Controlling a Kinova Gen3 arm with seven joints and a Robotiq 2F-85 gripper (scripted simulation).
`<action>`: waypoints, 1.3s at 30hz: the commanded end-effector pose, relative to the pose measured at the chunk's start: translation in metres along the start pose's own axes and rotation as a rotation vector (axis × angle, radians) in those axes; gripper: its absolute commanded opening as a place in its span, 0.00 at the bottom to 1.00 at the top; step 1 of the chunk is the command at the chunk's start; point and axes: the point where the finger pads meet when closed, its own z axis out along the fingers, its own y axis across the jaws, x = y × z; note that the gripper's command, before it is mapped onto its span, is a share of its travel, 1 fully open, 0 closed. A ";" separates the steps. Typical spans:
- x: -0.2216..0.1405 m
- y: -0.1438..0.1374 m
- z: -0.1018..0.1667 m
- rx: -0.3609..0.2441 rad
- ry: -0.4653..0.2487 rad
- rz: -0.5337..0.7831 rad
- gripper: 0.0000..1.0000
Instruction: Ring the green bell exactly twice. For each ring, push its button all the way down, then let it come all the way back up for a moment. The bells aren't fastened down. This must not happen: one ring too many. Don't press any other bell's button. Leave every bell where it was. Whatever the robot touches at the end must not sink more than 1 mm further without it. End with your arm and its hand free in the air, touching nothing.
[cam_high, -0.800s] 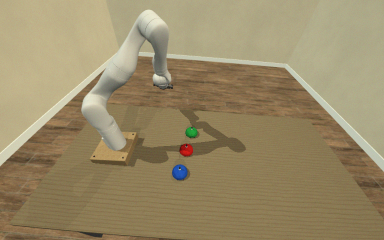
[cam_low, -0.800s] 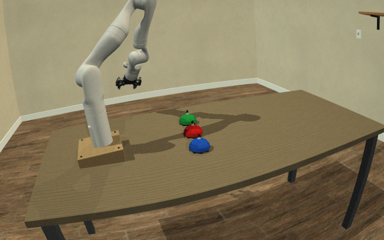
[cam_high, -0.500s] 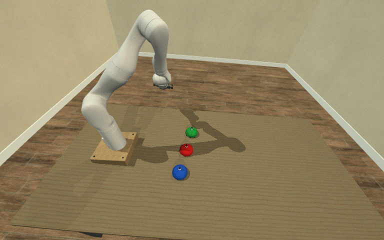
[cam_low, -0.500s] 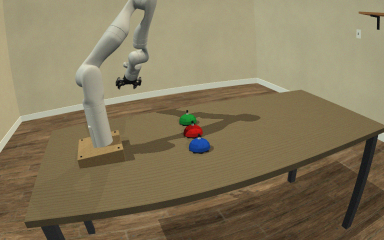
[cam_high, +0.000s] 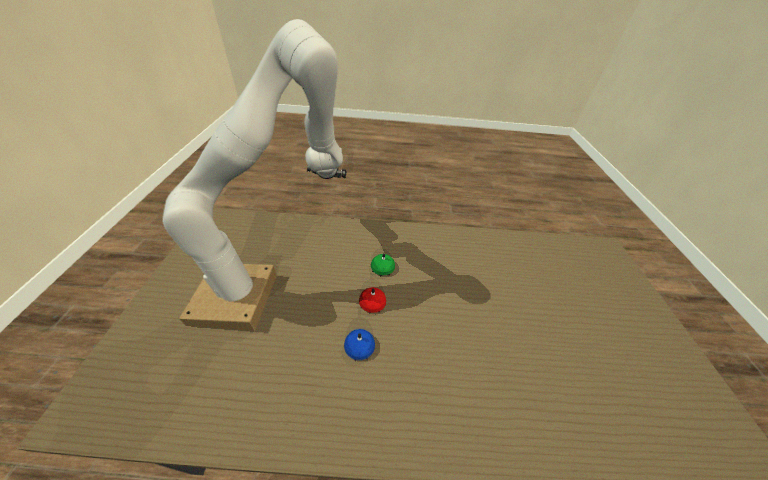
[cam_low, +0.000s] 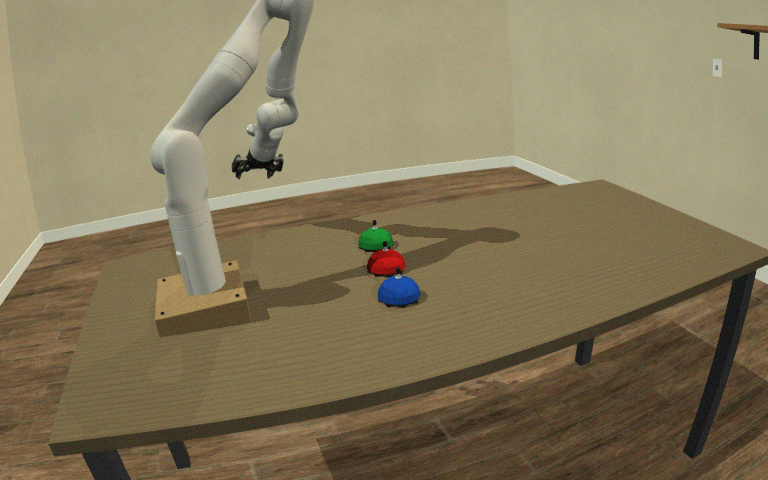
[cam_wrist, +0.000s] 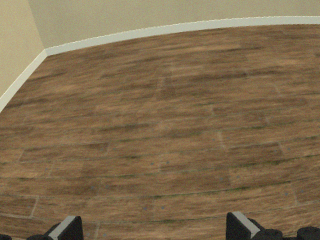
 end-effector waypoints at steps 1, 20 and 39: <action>0.000 0.003 -0.001 -0.006 -0.002 -0.002 1.00; -0.031 0.075 -0.024 -0.139 -0.139 -0.026 1.00; -0.038 0.089 -0.031 -0.163 -0.169 -0.027 1.00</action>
